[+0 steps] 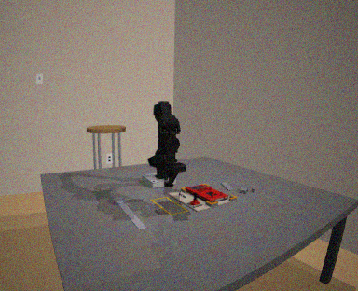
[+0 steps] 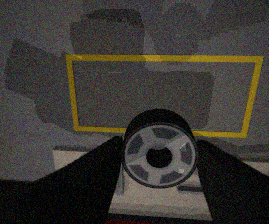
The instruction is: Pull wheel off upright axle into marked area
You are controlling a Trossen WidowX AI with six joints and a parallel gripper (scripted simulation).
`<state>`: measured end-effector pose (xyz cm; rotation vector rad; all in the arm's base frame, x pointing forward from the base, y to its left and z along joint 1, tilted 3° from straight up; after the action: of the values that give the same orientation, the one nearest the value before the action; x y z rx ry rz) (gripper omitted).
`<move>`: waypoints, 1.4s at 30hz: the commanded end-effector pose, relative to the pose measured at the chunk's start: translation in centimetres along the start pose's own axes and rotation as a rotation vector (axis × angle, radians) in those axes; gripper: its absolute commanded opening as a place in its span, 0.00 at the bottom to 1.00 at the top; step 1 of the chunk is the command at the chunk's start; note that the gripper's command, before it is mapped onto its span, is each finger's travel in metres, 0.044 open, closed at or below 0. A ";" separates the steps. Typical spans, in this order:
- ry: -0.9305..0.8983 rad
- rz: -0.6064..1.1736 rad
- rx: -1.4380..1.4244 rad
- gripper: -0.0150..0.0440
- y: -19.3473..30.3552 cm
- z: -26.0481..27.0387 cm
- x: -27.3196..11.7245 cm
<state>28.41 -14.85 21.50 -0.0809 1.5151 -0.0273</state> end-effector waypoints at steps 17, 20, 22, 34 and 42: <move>0.004 0.009 -0.004 0.25 0.1 0.0 8.4; 0.004 0.009 -0.004 0.25 0.2 -0.2 9.7; 0.004 0.009 -0.004 0.25 0.2 -0.2 9.8; 0.012 0.007 -0.001 0.74 0.1 -0.1 9.2; 0.004 0.009 -0.004 0.76 0.0 -0.2 3.5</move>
<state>28.42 -15.14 16.10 -0.0725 1.5390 -0.0156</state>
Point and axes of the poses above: the point midway between the two fingers, 35 mm back from their tips, its own x axis out along the fingers, its own z axis across the jaws, y = z × x, the point moved 9 cm from there along -x, back along the fingers, and after that the axes turned 7 degrees about -x, right-handed, at the moved point
